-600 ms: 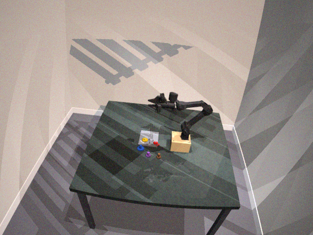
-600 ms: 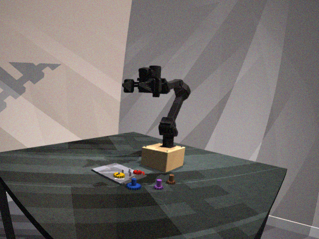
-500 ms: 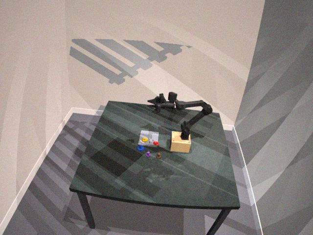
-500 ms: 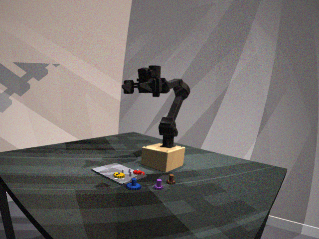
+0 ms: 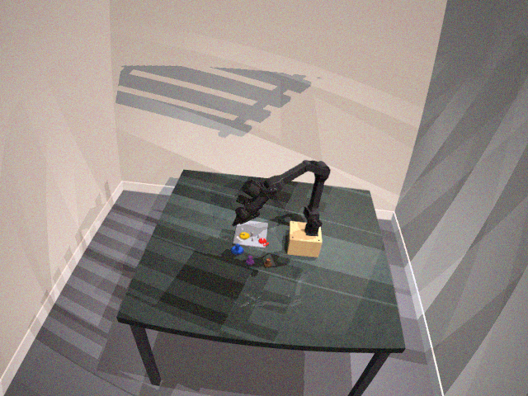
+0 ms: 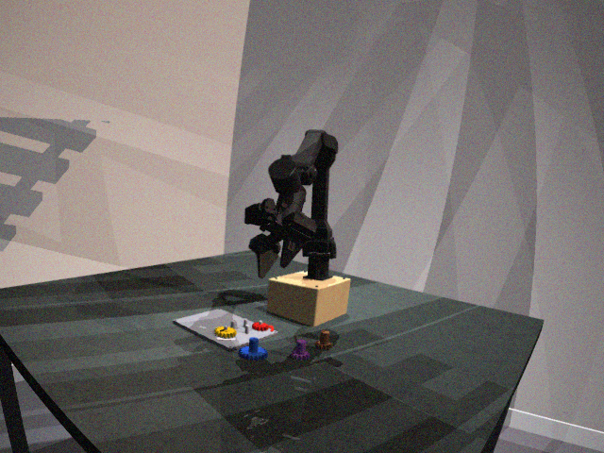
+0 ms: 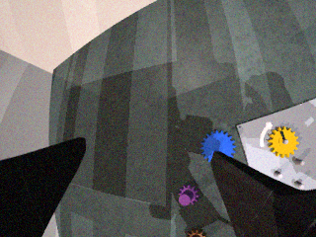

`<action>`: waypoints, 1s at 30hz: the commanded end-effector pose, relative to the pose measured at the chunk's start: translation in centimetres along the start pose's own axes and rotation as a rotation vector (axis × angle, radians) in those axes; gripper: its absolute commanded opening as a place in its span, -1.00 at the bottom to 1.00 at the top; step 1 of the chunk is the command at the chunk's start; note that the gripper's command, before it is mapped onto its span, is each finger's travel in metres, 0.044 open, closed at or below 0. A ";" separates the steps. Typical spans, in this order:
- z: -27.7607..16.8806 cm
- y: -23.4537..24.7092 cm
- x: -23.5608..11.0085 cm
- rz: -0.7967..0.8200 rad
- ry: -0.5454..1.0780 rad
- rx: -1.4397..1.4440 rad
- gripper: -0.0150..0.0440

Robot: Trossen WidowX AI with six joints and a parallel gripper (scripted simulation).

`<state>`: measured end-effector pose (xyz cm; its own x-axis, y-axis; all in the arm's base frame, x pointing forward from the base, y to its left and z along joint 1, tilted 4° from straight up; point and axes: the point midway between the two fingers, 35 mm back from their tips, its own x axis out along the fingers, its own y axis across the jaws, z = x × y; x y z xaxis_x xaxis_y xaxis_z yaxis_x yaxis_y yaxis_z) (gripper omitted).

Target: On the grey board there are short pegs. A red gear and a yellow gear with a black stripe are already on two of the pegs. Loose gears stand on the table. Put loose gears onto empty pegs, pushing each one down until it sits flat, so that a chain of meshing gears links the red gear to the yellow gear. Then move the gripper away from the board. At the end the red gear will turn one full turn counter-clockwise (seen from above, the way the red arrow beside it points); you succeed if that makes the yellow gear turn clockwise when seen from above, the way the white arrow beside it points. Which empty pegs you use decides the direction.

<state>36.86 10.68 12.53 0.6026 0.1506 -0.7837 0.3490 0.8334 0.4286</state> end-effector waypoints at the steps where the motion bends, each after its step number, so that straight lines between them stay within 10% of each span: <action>1: -3.6 -0.6 2.9 -0.142 0.143 0.110 1.00; 9: -12.0 -3.8 7.3 -0.576 0.349 0.324 1.00; 30: -13.0 -5.3 9.5 -0.587 0.351 0.327 1.00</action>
<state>31.41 14.75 -2.68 0.0072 -0.0565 -0.9984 0.7685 0.6391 -0.0307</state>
